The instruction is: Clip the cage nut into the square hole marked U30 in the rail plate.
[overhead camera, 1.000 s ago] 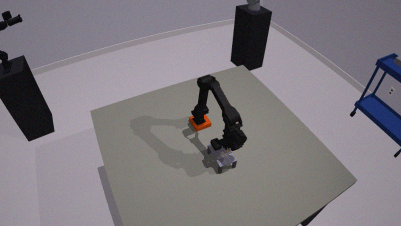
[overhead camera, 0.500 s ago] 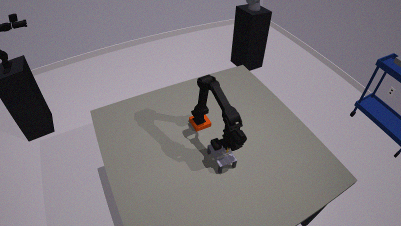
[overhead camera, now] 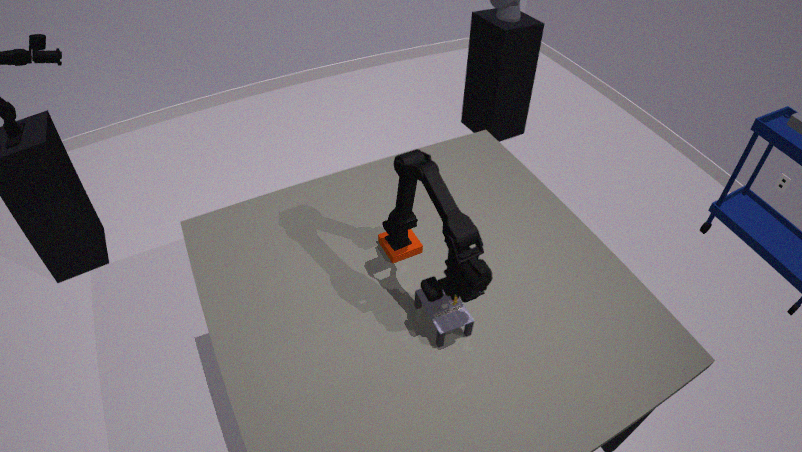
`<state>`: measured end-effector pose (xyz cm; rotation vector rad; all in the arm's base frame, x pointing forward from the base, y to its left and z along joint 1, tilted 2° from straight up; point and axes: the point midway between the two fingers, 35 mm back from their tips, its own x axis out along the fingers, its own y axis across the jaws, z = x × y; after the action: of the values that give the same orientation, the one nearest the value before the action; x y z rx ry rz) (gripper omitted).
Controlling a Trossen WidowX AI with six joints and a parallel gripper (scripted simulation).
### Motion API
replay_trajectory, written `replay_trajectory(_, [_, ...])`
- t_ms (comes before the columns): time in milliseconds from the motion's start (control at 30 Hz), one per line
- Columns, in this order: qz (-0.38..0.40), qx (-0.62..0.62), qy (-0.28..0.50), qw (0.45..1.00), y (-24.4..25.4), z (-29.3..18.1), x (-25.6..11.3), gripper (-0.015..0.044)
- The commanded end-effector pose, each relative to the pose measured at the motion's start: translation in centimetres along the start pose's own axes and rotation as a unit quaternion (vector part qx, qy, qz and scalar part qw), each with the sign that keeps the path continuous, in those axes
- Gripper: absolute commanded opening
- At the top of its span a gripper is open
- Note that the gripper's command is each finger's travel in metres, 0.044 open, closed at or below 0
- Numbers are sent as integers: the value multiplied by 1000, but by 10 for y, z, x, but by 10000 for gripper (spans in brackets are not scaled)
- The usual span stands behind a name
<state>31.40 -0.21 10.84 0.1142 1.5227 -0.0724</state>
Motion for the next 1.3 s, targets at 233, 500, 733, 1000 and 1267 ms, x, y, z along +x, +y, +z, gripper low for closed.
replay_trajectory(233, [6,-2,-1,1000,1,0,1,23])
replay_trajectory(500, [10,-2,-1,1000,1,0,1,23])
replay_trajectory(733, [19,-2,0,1000,0,0,2,23])
replay_trajectory(1000, [26,-2,0,1000,-1,0,2,23])
replay_trajectory(1267, [31,-2,0,1000,-1,0,2,23])
